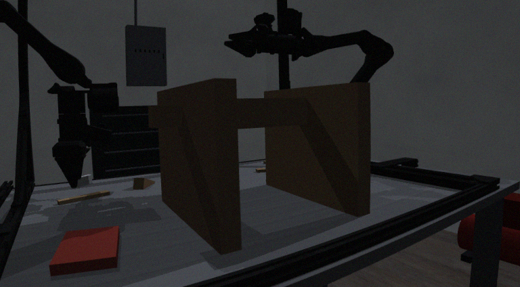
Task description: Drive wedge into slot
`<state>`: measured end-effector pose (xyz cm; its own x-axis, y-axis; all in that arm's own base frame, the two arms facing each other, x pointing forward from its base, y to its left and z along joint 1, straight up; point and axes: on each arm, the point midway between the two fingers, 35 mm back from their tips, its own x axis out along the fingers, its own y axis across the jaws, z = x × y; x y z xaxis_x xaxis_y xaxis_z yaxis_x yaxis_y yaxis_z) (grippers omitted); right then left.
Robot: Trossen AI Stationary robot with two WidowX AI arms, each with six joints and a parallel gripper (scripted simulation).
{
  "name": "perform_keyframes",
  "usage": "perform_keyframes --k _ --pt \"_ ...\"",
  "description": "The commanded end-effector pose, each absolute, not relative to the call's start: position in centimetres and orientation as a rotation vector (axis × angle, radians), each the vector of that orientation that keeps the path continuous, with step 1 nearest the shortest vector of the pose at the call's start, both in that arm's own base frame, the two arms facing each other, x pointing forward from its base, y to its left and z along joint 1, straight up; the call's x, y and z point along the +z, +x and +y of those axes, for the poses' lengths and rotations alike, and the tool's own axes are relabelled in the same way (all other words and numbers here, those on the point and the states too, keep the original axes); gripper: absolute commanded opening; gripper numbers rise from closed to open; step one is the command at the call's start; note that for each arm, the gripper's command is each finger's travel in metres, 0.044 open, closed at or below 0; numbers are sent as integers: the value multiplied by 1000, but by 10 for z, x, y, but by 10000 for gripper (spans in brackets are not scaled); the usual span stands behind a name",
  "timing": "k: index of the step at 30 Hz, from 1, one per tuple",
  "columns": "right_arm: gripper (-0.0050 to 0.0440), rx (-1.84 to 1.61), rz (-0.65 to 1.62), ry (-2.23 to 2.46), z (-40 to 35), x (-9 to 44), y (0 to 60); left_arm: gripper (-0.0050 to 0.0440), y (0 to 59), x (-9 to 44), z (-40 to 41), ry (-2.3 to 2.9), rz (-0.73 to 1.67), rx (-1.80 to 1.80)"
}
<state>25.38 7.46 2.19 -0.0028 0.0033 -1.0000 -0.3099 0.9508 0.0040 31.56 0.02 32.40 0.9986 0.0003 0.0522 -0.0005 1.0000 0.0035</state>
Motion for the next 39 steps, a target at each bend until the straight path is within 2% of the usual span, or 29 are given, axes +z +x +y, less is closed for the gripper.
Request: perform_keyframes --k 1,22,29,39 --pt "440 246 1557 -246 74 22 254 440 316 323 0 0 -50 0" --pt "440 246 1557 -246 74 22 254 440 316 323 0 0 -50 0" --pt "272 206 1561 -207 75 22 255 440 316 323 0 0 -50 0" --pt "264 -55 1570 55 79 22 259 440 316 323 0 0 -50 0"
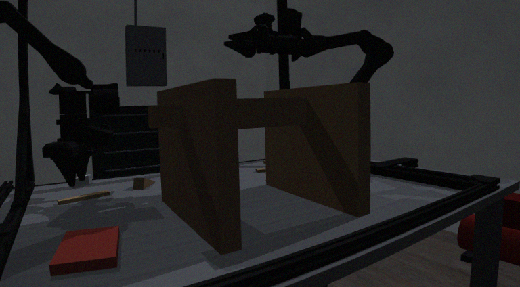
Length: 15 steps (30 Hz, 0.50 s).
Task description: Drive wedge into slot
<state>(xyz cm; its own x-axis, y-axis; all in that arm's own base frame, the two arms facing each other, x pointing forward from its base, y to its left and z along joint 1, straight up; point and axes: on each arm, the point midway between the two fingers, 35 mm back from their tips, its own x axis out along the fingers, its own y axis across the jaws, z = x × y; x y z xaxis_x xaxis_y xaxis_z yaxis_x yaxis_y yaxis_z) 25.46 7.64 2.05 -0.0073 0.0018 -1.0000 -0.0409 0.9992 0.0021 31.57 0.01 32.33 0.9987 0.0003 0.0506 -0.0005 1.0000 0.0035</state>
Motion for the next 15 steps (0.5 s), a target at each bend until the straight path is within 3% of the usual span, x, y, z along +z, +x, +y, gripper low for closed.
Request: perform_keyframes --k 1,15 --pt "264 -107 1568 107 79 22 260 440 316 323 0 0 -50 0" --pt "264 -601 1486 601 88 22 269 440 316 323 0 0 -50 0"
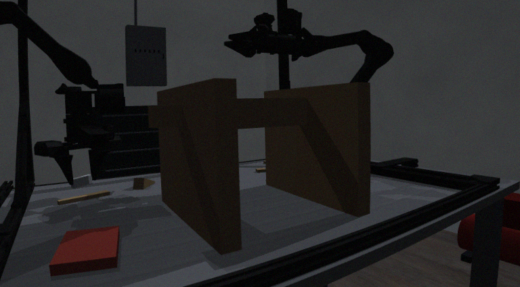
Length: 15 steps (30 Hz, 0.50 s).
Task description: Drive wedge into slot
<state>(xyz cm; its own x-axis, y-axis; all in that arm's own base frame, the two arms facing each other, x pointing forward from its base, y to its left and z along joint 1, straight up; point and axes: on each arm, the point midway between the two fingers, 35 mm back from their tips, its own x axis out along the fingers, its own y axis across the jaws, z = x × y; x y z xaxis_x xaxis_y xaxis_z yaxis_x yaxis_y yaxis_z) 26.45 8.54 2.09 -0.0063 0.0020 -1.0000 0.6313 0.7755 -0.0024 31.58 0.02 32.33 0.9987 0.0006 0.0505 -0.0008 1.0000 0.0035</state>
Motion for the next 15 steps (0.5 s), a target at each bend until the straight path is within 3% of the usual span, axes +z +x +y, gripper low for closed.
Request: perform_keyframes --k 1,15 --pt "264 -675 1463 675 88 22 270 440 316 323 0 0 -50 0" --pt "264 -1230 1196 1230 98 22 279 440 316 323 0 0 -50 0"
